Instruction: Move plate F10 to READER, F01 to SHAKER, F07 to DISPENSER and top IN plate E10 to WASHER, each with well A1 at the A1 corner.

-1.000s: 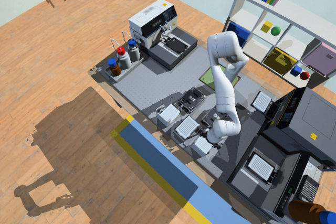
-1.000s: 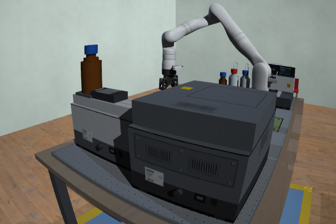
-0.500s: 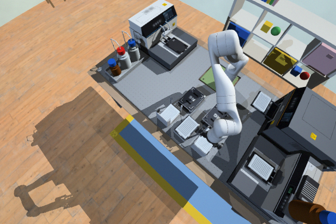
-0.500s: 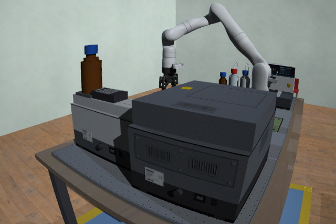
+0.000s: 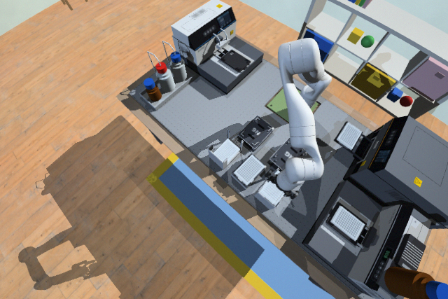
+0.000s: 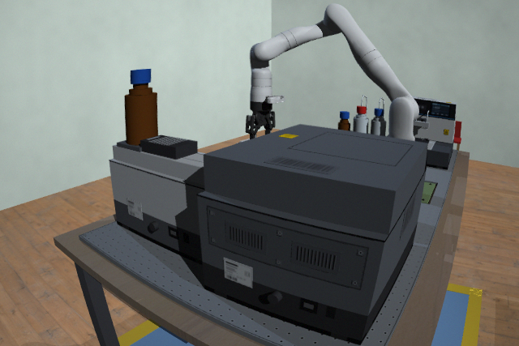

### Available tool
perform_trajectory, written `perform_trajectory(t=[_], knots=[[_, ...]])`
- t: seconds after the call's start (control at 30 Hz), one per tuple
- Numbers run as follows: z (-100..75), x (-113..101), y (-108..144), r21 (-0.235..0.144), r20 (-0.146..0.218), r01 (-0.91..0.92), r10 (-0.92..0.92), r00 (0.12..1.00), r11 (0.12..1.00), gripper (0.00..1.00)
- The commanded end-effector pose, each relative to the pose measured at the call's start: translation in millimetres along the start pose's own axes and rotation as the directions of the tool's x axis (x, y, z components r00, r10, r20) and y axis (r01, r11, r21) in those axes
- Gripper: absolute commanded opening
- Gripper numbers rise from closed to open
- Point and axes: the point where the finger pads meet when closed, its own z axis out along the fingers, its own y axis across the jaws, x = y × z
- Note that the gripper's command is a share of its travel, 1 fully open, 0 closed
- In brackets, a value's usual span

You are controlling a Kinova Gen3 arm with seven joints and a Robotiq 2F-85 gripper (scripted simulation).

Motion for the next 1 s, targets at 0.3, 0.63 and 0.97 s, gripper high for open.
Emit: perform_trajectory(t=[0.3,0.63,0.97], knots=[[-7.9,-0.5,0.2,0.0,0.002,0.0,0.0,1.0,1.0,0.94],[-14.5,-0.4,0.2,0.0,0.002,0.0,0.0,1.0,1.0,0.94],[-22.6,-0.5,0.2,0.0,0.002,0.0,0.0,1.0,1.0,0.94]])
